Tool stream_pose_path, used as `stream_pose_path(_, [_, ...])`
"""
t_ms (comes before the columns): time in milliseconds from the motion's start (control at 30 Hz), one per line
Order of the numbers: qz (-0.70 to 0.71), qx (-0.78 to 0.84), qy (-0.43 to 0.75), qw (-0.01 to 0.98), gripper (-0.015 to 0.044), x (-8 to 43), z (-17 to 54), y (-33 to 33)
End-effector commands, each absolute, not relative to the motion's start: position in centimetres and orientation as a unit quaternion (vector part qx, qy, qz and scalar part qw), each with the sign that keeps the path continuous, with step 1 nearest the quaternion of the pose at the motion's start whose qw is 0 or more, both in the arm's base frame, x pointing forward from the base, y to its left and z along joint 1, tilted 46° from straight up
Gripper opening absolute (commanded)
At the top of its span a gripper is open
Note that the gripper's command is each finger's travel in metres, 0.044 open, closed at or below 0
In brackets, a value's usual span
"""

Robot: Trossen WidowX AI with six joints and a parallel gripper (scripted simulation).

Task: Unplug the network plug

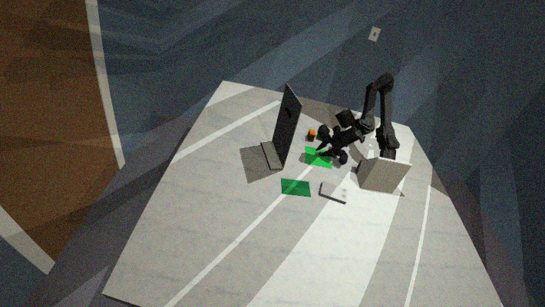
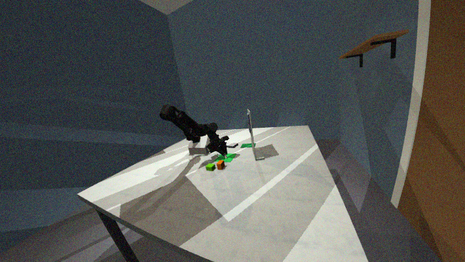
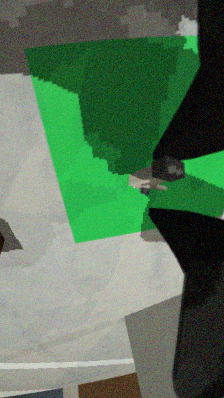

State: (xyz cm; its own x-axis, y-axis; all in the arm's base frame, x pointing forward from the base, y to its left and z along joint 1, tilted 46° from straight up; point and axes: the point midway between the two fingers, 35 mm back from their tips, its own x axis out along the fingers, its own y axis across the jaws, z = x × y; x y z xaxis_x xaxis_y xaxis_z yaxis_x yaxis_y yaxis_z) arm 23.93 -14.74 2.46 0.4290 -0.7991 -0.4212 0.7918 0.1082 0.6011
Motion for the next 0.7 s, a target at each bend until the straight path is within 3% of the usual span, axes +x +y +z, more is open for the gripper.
stream_pose_path(0, [-0.535, 0.401, -0.005, 0.744, 0.0156, 23.9, 2.5, -14.7])
stream_pose_path(667, [-0.535, 0.401, -0.002, 0.743, 0.0156, 23.5, 2.9, -13.5])
